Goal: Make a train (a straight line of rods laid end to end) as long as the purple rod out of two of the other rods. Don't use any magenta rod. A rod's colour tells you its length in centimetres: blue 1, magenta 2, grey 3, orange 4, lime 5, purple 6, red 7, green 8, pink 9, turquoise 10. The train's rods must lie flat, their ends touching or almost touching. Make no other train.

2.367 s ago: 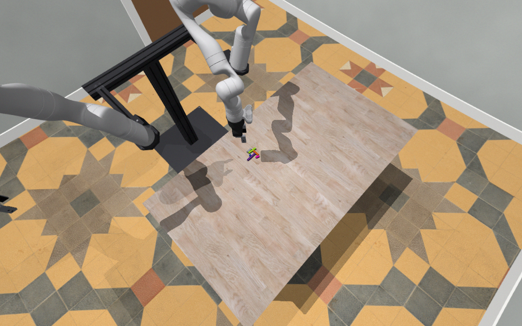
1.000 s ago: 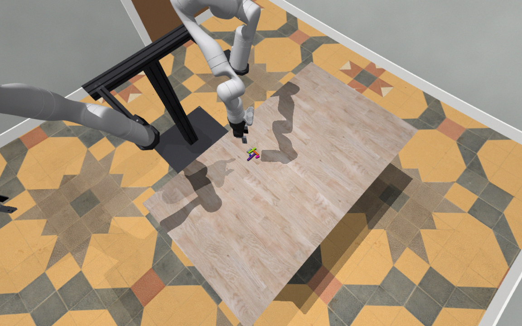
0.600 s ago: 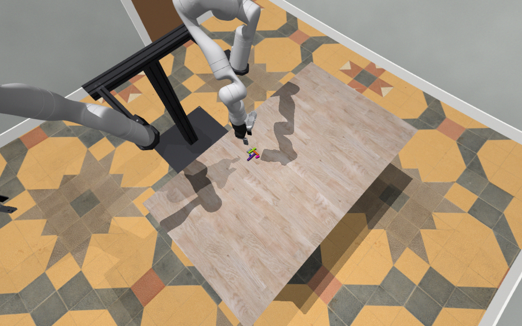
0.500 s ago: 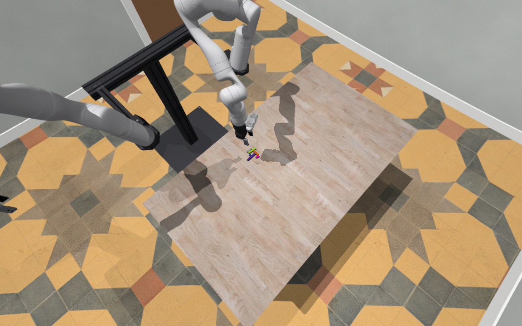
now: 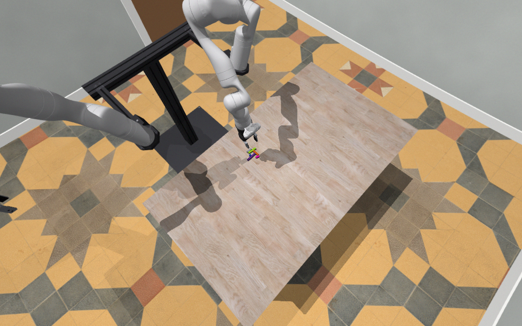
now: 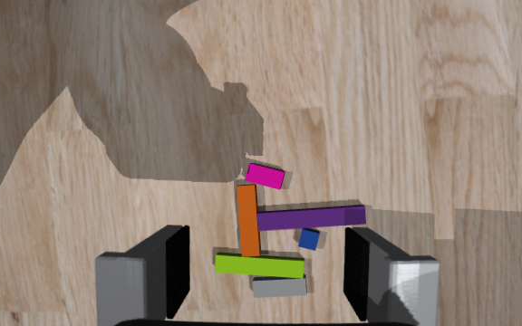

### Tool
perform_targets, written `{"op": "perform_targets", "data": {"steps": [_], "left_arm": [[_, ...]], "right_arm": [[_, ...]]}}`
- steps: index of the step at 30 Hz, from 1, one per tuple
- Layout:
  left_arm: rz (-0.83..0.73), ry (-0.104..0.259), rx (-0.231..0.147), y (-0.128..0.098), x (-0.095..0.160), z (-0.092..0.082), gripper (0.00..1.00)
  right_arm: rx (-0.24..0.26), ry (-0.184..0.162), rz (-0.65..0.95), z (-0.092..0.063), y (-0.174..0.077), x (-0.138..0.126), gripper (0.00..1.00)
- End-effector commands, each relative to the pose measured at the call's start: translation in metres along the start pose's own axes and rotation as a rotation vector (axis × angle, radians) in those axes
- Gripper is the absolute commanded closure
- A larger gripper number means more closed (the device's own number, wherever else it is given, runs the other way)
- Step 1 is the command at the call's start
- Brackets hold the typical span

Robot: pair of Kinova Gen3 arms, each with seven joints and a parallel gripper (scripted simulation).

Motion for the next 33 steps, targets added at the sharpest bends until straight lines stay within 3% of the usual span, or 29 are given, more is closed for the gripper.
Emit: {"op": "perform_targets", "data": {"steps": [1,5,7,22,24,33], "left_arm": [[0.156,0.003,0.001,-0.003,0.0,0.009,0.0],[0.338,0.001,0.002,-0.005,0.002,0.019,0.0],[0.338,0.001,0.002,-0.005,0.002,0.019,0.0],[0.975,0.02,0.024,-0.008,0.015,0.051,0.0],[0.975,0.02,0.024,-0.008,0.015,0.051,0.0],[1.253,0.036,0.053,-0.006,0.023,0.062,0.0]], "right_arm": [[-0.002,0.001,0.0,-0.001,0.0,0.0,0.0],[-0.002,0.001,0.0,-0.001,0.0,0.0,0.0],[-0.002,0.001,0.0,-0.001,0.0,0.0,0.0],[-0.002,0.001,0.0,-0.001,0.0,0.0,0.0],[-0.002,0.001,0.0,-0.001,0.0,0.0,0.0],[-0.002,0.001,0.0,-0.001,0.0,0.0,0.0]]}}
Point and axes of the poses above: on each arm, the point where the finger pads meet when closed, its own z axis out along the fingers, its own x axis across the jaws, y = z × x, the point moved 9 cm from there along -z, back along the fingers, and after that the axes turned 9 degrees about z, right-handed, at the moved point
